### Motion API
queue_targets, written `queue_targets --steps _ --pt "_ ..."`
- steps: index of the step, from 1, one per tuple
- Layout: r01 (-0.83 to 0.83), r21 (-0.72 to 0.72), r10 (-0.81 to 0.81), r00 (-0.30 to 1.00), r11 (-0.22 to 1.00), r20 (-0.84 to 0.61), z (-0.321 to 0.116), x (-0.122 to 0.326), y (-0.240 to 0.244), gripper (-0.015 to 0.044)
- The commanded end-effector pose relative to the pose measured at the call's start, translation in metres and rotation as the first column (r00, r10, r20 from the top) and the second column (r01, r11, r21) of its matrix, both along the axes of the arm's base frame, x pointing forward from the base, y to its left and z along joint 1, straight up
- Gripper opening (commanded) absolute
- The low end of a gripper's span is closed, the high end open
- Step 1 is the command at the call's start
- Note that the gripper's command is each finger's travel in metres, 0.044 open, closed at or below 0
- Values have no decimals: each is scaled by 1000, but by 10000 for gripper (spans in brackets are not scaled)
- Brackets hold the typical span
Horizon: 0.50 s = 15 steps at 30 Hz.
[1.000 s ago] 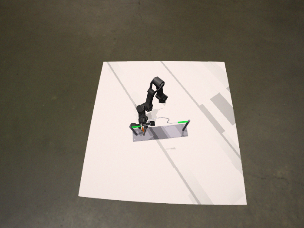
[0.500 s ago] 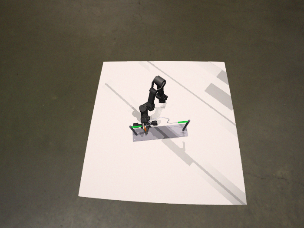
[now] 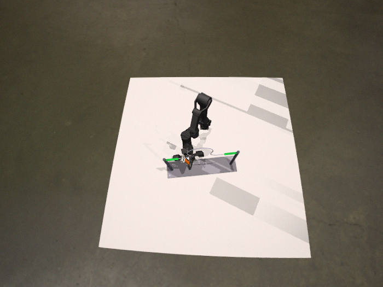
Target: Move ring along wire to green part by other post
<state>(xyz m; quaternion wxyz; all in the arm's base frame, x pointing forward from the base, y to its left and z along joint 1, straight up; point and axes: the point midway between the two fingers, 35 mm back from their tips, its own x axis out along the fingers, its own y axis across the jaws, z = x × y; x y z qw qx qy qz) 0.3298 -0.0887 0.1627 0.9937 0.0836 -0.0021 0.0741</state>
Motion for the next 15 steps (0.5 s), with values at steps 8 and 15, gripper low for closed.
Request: queue_targets --steps 8,15 --pt "0 215 6 1000 977 -28 10 -6 37 -150" --pt "-2 335 22 998 942 -55 19 -10 56 -150"
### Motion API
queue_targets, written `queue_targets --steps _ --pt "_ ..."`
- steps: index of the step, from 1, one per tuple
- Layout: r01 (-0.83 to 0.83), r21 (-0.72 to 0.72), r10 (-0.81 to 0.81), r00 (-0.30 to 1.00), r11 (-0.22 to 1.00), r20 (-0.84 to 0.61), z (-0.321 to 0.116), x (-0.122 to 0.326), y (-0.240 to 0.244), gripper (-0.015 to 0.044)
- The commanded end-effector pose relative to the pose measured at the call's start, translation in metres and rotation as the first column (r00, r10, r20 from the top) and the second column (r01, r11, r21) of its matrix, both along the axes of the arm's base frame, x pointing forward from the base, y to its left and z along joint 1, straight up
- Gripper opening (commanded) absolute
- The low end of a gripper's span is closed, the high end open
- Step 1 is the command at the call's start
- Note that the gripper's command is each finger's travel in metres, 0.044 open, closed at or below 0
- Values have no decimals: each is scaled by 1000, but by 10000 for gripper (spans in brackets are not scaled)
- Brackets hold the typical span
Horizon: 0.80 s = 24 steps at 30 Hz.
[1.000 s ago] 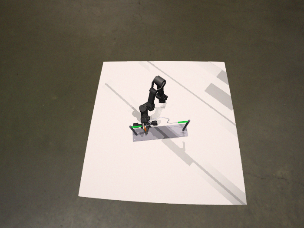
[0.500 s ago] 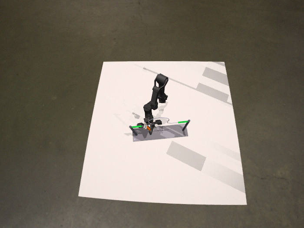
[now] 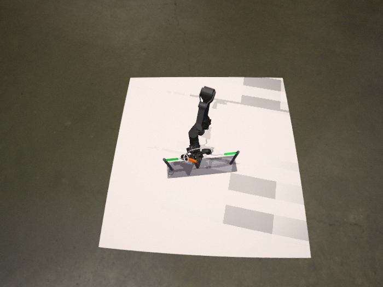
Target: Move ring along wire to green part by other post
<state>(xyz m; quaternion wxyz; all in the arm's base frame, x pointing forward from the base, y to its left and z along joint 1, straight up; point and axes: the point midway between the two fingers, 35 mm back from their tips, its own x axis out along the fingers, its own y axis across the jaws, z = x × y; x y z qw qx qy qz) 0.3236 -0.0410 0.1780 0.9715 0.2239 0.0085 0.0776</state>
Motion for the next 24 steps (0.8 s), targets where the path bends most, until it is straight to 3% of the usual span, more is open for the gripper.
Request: queue_targets --steps 1,24 --pt "-4 71 6 1000 997 -25 5 -5 10 -150" --pt "-95 357 177 963 929 -204 39 -37 44 -150"
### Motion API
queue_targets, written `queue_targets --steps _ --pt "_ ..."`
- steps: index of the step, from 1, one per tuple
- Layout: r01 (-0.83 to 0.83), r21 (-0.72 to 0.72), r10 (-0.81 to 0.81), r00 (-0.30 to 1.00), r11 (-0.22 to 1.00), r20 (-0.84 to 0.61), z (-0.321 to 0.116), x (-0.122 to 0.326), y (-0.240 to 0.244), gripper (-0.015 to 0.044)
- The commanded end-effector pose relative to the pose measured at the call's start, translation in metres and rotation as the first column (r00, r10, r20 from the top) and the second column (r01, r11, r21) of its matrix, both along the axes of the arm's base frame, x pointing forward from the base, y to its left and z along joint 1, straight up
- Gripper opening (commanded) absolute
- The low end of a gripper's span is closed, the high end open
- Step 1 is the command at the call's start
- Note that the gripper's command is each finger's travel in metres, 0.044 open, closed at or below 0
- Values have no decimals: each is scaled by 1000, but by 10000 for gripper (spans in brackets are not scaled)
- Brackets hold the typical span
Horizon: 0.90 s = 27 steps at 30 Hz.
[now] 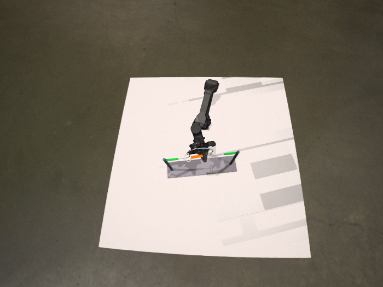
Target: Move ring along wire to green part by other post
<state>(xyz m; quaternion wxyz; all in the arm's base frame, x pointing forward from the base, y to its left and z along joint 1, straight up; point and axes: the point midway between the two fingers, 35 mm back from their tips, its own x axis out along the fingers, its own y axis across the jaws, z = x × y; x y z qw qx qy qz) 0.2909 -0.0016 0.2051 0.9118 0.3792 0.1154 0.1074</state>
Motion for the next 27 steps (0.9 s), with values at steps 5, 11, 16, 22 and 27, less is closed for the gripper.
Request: queue_targets --steps 5,11,16,22,27 --pt "-56 98 60 997 994 -46 20 -11 9 -150" --pt "-87 160 101 992 983 -78 30 -17 14 -150" --pt "-112 208 135 986 972 -100 37 -22 17 -150" --pt "-139 263 175 977 955 -119 46 -27 19 -150" --pt "-167 320 219 966 933 -136 55 -33 21 -150"
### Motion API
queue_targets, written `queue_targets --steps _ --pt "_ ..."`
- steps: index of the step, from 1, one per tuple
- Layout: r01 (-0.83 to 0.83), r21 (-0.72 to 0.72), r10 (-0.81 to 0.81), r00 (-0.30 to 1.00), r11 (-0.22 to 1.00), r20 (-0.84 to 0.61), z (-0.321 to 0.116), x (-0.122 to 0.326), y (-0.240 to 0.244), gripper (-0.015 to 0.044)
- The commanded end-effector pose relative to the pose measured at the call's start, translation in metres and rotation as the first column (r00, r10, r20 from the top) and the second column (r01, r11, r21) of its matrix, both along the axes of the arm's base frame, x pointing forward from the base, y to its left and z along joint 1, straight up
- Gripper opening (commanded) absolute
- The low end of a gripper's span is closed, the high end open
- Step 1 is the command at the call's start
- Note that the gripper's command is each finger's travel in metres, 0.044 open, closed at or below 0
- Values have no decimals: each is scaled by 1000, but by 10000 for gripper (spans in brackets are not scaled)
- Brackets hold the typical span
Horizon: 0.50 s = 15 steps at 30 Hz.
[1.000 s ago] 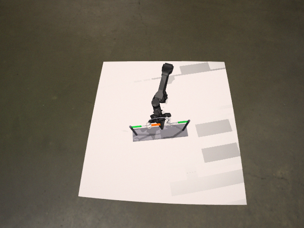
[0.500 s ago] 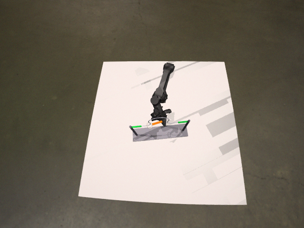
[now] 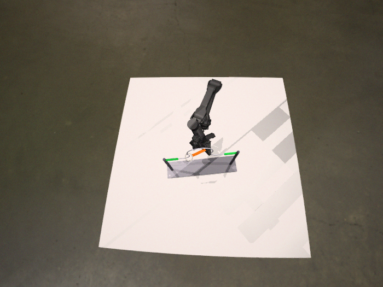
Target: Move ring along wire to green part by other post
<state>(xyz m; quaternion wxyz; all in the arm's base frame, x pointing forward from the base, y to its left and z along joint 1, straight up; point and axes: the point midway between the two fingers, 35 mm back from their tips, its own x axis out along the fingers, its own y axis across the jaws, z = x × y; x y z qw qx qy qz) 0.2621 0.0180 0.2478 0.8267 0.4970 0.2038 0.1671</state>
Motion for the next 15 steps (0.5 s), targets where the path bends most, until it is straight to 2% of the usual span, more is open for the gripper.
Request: queue_targets --steps 1,15 --pt "-34 47 35 999 998 -12 14 -5 2 -150" --pt "-95 213 107 993 972 -50 40 -14 6 -150"
